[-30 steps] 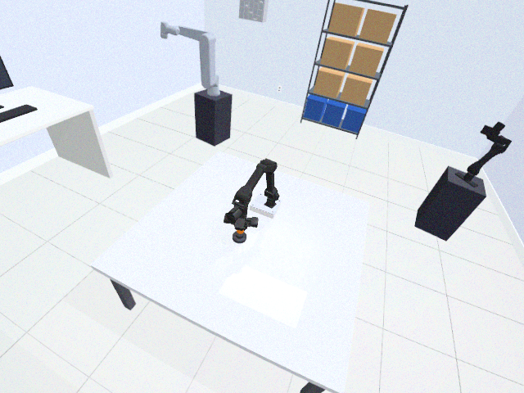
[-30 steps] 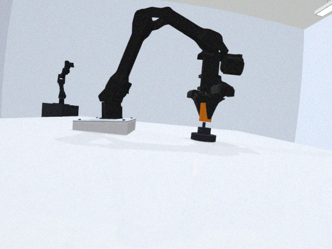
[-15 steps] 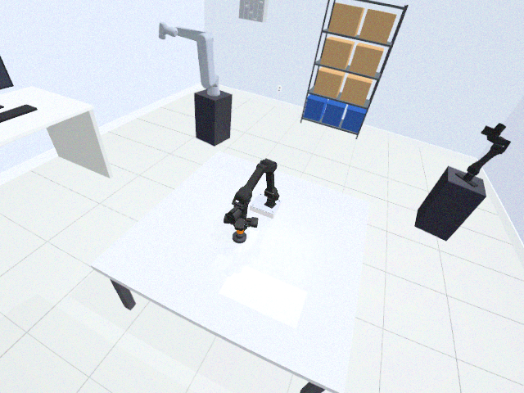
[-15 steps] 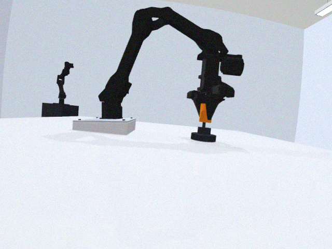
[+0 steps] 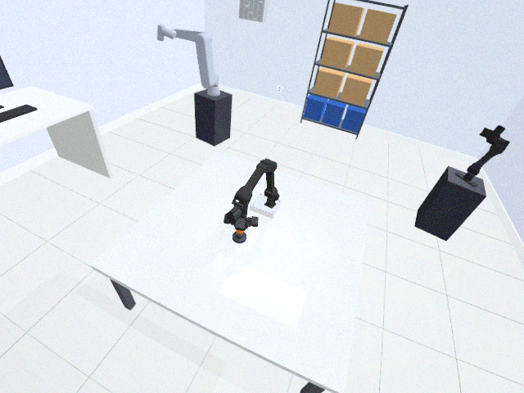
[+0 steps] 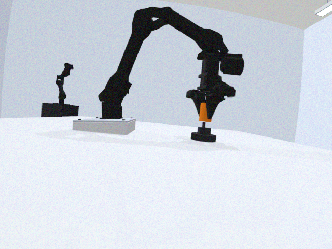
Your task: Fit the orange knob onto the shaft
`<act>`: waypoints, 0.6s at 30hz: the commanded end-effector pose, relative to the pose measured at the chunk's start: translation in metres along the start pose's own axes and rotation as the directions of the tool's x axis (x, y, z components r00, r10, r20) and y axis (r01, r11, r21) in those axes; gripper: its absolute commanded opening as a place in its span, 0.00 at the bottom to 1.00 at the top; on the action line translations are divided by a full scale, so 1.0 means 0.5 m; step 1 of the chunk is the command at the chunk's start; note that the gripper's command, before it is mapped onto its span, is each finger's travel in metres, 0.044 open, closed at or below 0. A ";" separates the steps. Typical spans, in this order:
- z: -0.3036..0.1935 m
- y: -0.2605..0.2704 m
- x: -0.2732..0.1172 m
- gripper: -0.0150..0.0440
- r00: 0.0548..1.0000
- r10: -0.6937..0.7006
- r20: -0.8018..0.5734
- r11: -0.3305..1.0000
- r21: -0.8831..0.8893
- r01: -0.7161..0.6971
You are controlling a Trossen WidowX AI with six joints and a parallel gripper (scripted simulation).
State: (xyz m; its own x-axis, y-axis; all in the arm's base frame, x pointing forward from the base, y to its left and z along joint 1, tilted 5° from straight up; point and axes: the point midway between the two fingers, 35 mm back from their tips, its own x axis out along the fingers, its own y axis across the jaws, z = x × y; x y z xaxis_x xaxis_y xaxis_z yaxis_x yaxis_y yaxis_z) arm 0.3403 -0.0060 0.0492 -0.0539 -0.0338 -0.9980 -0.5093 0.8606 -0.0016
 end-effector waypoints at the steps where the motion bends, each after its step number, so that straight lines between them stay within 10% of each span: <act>1: 0.001 -0.001 0.002 0.25 1.000 -0.002 0.003 1.000 -0.010 0.002; 18: 0.000 -0.001 0.007 0.25 1.000 -0.002 0.003 1.000 -0.023 0.002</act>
State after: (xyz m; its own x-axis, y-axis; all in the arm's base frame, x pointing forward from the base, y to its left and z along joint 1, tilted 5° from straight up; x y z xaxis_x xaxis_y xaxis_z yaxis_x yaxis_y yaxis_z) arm 0.3402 -0.0063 0.0463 -0.0521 -0.0337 -0.9981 -0.5202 0.8540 -0.0017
